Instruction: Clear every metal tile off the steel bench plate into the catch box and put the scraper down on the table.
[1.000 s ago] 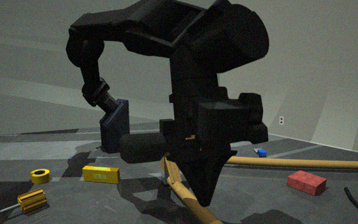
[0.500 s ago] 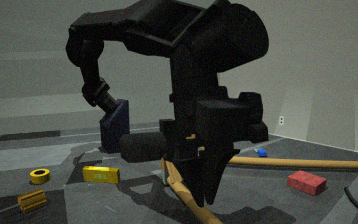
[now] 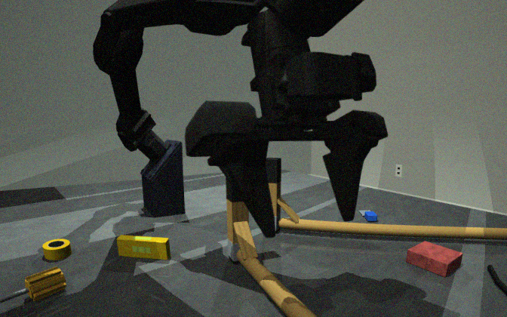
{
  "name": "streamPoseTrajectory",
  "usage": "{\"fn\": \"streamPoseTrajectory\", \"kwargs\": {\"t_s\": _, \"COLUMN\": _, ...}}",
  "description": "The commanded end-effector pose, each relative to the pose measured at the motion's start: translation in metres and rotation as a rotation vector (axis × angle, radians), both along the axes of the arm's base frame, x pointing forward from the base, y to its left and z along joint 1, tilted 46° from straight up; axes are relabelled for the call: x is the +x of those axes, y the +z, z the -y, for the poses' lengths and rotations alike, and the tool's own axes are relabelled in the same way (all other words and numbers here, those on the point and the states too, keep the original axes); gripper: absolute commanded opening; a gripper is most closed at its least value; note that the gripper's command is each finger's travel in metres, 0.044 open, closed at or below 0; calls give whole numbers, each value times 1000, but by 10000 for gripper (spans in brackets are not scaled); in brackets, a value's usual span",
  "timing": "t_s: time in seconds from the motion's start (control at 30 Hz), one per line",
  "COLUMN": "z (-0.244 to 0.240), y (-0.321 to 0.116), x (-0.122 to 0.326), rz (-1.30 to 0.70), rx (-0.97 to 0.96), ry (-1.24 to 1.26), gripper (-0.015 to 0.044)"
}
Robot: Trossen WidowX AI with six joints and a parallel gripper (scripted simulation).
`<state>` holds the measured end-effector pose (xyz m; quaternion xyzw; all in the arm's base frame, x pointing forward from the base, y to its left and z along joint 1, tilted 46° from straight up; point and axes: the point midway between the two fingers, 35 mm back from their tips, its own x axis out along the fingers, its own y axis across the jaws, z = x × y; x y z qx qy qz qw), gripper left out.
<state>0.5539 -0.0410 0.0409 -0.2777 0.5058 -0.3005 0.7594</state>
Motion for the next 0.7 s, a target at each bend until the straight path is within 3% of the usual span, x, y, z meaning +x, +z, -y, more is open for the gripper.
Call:
{"fn": "streamPoseTrajectory", "kwargs": {"t_s": 0.0, "z": -17, "y": 9, "x": -1, "rz": 20, "rx": -18, "ry": 41, "gripper": 440}}
{"fn": "streamPoseTrajectory", "kwargs": {"t_s": 0.67, "z": -91, "y": 46, "x": -17, "rz": 123, "rx": -75, "ry": 213, "gripper": 440}}
